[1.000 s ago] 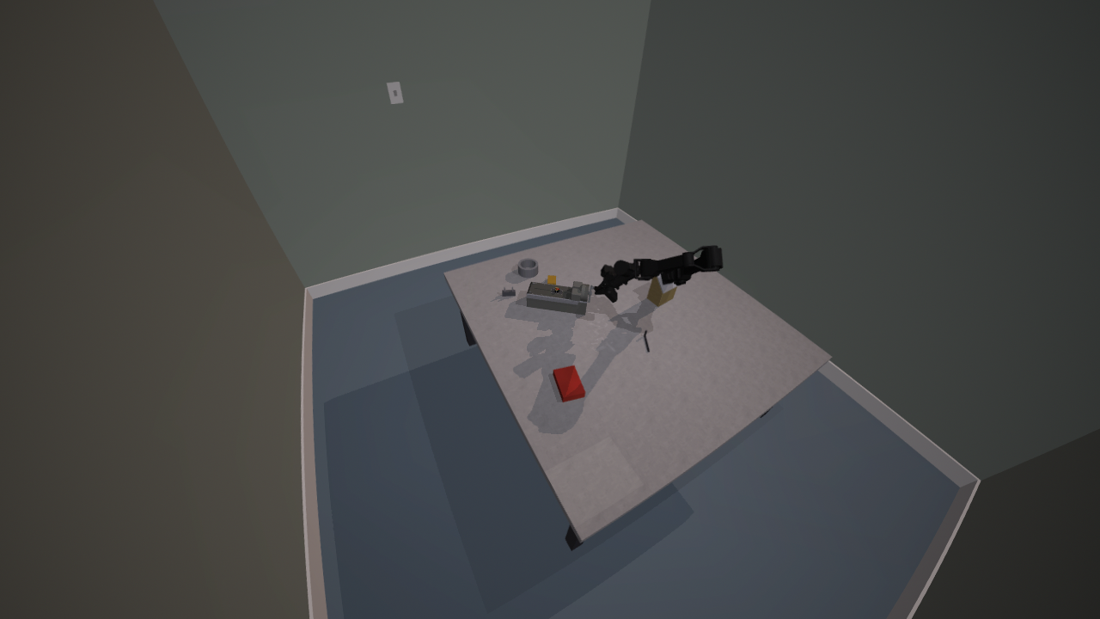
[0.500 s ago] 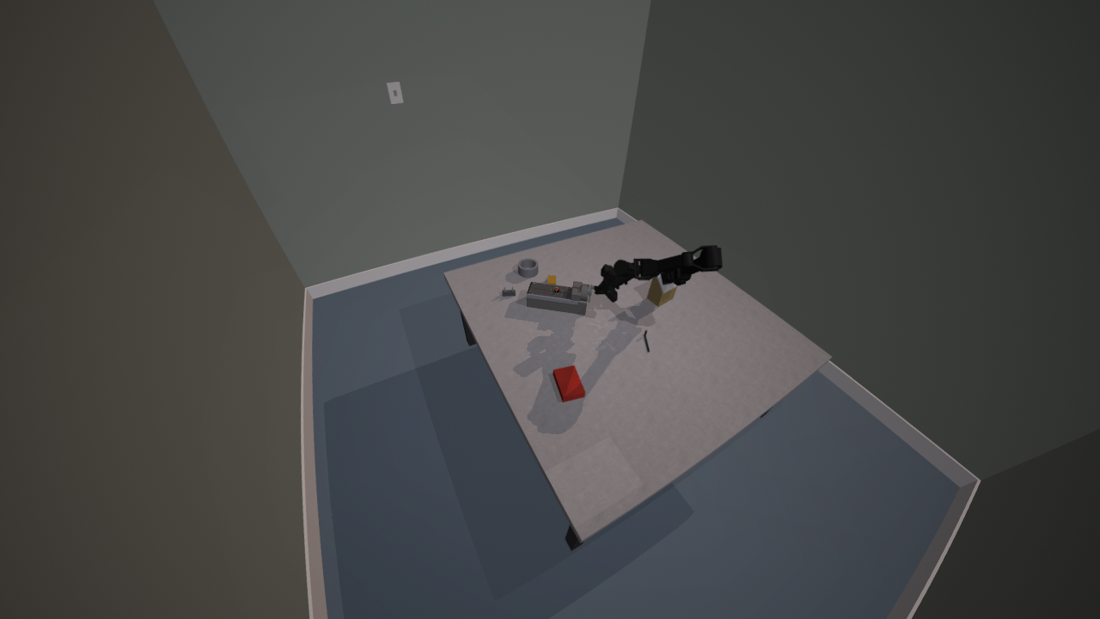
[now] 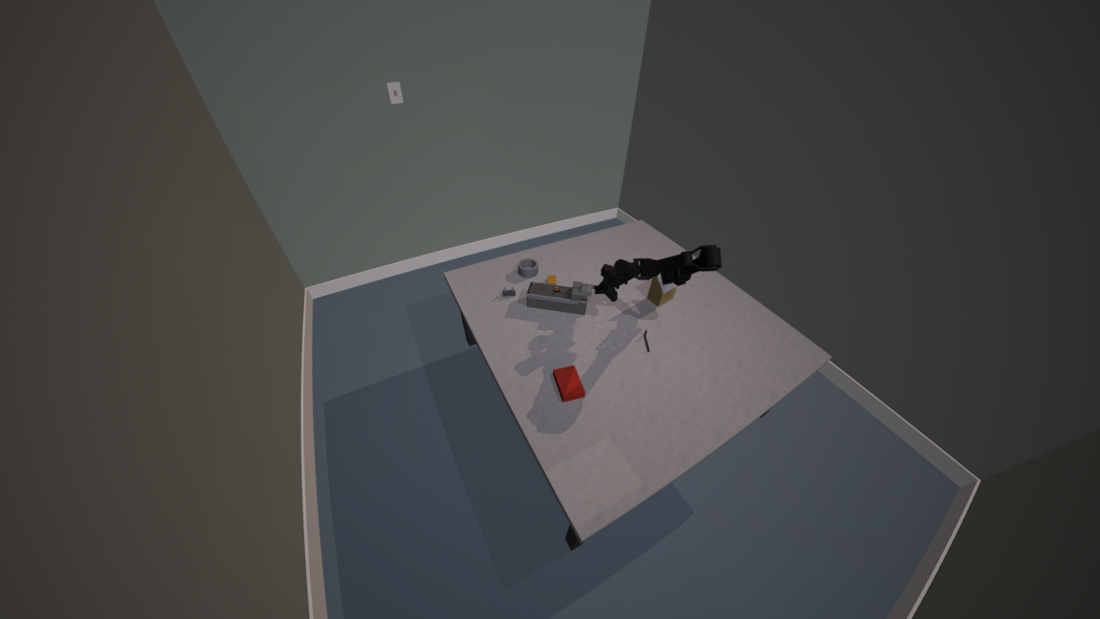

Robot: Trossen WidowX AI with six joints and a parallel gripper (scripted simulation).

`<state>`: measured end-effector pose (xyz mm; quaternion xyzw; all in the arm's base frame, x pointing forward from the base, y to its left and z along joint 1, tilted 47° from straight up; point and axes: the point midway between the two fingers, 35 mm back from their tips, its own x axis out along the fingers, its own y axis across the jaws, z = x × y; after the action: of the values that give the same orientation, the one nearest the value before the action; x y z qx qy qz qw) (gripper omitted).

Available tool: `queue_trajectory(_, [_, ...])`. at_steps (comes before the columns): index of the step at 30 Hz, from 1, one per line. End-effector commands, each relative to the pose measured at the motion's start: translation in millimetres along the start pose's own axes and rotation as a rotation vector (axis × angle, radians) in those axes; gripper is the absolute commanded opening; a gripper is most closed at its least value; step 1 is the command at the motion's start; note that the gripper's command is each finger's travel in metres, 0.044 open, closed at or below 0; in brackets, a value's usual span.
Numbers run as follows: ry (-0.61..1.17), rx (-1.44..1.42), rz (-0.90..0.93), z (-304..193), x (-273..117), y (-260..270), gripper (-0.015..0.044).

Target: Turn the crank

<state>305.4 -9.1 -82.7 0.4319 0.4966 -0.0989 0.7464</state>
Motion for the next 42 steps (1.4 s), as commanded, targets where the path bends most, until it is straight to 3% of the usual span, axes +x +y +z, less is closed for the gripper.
queue_trajectory(1, [0.002,0.008,-0.024,-2,2,-9,0.0000])
queue_trajectory(42, [0.002,0.009,-0.024,-22,22,-21,0.0000])
